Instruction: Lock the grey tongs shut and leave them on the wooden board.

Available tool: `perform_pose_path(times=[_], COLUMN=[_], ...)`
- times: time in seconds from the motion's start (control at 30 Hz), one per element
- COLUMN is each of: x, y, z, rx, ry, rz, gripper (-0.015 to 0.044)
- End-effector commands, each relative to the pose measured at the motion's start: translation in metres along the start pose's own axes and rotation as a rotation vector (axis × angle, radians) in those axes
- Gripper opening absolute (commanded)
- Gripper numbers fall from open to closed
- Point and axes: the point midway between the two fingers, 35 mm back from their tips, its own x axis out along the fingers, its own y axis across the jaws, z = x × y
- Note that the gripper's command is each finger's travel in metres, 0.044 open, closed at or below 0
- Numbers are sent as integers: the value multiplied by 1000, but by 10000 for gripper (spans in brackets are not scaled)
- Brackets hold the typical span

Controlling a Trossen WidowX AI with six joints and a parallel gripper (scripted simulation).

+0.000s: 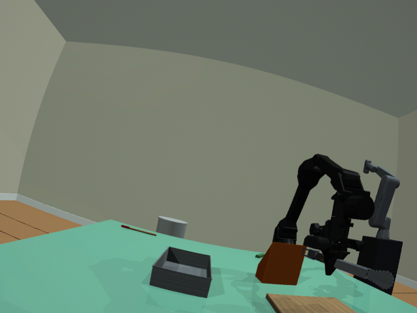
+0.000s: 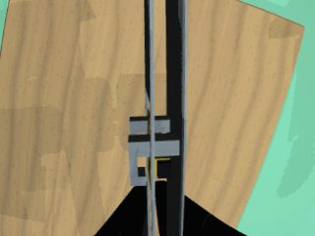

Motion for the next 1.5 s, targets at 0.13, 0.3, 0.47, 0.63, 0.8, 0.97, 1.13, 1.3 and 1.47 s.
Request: perform_pose_path(times=[0.13,0.3,0.47,0.63,0.8,0.97,1.13,1.3,1.47], x=[12,20,29,37,45,53,61,69,71], y=[1,1,1,1,1,0,0,0,0], z=[-1,-1,-1,0,1,1,3,4,4], rx=[5,5,5,5,5,5,5,5,5], ry=[2,2,2,2,2,2,2,2,2], rz=[3,3,3,3,3,3,3,3,3], gripper=[-150,-150,-150,-150,-150,-150,-150,-150,-150])
